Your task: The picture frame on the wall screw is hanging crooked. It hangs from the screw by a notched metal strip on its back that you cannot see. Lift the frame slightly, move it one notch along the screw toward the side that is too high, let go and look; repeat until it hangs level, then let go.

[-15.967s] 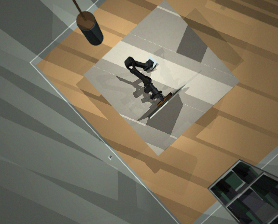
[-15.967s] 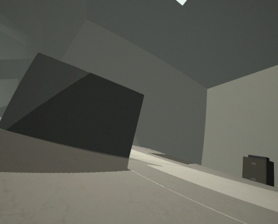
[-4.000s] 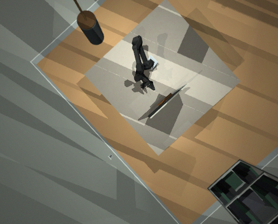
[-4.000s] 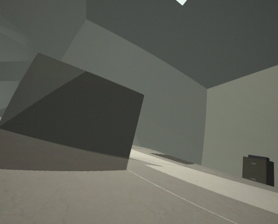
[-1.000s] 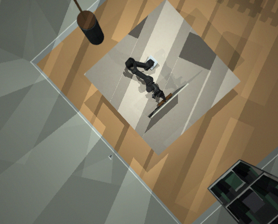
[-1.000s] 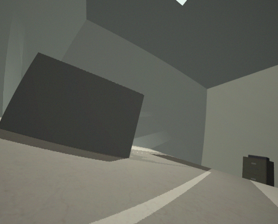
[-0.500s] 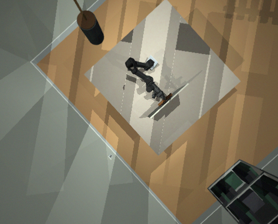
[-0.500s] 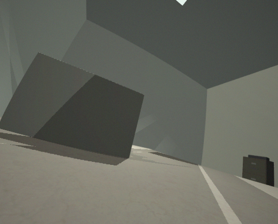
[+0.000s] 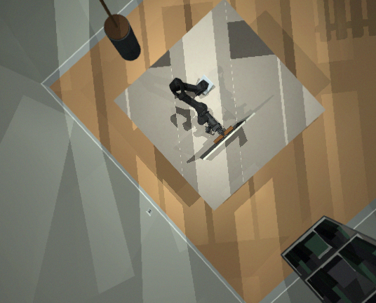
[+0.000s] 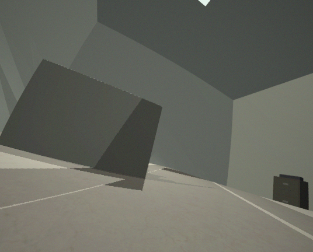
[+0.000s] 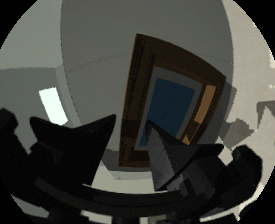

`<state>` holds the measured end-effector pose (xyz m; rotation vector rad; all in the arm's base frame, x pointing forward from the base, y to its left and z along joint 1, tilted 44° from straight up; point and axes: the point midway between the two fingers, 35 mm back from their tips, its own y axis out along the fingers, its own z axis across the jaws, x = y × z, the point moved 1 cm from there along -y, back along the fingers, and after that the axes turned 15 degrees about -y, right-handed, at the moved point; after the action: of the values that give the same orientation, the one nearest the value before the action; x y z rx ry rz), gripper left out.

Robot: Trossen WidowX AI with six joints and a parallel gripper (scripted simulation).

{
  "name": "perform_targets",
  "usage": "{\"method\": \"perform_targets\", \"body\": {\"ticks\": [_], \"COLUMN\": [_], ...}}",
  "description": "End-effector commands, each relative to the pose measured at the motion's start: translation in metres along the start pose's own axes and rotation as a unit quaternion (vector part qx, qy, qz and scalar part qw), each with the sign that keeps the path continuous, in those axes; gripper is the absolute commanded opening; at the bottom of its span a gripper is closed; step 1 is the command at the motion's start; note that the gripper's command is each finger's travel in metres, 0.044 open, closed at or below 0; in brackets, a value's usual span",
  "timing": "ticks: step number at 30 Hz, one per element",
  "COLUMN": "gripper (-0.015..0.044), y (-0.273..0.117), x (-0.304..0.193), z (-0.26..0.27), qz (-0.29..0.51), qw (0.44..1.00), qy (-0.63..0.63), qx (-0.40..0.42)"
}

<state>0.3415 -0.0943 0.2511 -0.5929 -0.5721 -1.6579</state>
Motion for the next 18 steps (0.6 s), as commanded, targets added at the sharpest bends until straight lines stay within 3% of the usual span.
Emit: {"method": "perform_targets", "body": {"ticks": [1, 11, 13, 18], "gripper": [0.0122, 0.0055, 0.0003, 0.0000], "y": [0.0002, 0.0002, 0.0002, 0.0002], "x": [0.0007, 0.0007, 0.0007, 0.0007], "z": [0.0001, 0.0001, 0.0001, 0.0002], "qz": [-0.001, -0.001, -0.001, -0.001], "qw": [1.000, 1.000, 1.000, 1.000], "qy": [-0.002, -0.002, -0.002, -0.002], "qx": [0.000, 0.000, 0.000, 0.000]}}
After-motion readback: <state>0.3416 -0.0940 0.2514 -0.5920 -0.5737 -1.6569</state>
